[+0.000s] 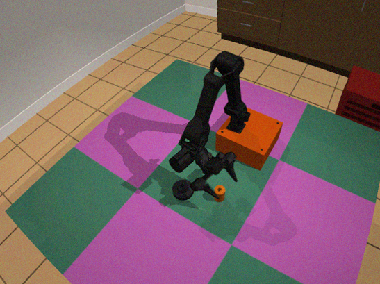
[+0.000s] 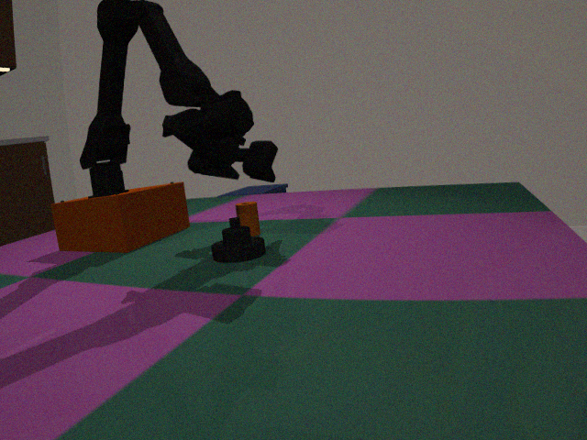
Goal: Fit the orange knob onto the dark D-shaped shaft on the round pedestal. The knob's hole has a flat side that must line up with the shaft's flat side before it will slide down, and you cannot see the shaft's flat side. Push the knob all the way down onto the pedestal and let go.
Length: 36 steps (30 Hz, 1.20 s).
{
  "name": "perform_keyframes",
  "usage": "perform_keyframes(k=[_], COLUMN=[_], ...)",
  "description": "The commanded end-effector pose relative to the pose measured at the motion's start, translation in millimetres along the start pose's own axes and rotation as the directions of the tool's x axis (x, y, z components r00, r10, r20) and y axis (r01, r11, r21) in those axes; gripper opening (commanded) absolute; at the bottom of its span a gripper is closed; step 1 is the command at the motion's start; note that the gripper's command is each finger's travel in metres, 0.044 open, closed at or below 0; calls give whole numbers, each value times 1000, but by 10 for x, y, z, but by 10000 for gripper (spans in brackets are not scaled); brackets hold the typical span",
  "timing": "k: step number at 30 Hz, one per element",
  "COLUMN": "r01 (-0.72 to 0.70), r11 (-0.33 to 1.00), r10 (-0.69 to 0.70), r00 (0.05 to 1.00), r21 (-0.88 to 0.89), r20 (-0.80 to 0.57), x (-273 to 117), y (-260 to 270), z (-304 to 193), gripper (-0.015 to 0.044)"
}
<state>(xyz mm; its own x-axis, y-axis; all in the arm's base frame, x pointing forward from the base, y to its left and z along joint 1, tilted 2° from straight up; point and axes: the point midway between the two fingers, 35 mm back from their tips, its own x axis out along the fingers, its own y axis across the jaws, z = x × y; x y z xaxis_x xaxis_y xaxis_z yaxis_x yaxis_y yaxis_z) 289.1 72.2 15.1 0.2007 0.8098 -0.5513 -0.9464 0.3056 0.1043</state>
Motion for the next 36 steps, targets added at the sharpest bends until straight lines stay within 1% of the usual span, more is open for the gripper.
perform_keyframes(k=[1, 3, 5, 7, 8, 9, 20, 22, 24, 27, 31, 34, 35, 36], r01=[-20, -6, 22, 55, 64, 67, 67, 115, 248, 455, 672, 774, 791, 799], r11=[1000, 1000, 1000, 998, 996, 996, 996, 993, 966, 861, 617, 375, 305, 263], r10=[26, 19, -14, -67, -86, -92, -92, -92, -92, -92, -92, -92, -92, -92], r00=[952, 871, 757, 629, 592, 579, 579, 579, 579, 579, 579, 579, 579, 579], r21=[24, 28, 5, -42, -60, -66, -66, -31, 67, 227, 410, 511, 530, 541], r20=[-303, -490, -653, -774, -802, -810, -810, -810, -810, -810, -810, -810, -810, -810], x=[54, 13, -86, -222, -266, -281, -281, -281, -280, -280, -279, -279, -279, -279], y=[-10, 5, 23, 39, 43, 45, 45, 44, 44, 44, 44, 43, 43, 43], z=[38, 64, 130, 232, 267, 280, 280, 280, 279, 279, 278, 277, 277, 277], gripper=[440, 440, 440, 440, 440, 440, 440, 440, 440, 440, 440, 440, 440, 440])
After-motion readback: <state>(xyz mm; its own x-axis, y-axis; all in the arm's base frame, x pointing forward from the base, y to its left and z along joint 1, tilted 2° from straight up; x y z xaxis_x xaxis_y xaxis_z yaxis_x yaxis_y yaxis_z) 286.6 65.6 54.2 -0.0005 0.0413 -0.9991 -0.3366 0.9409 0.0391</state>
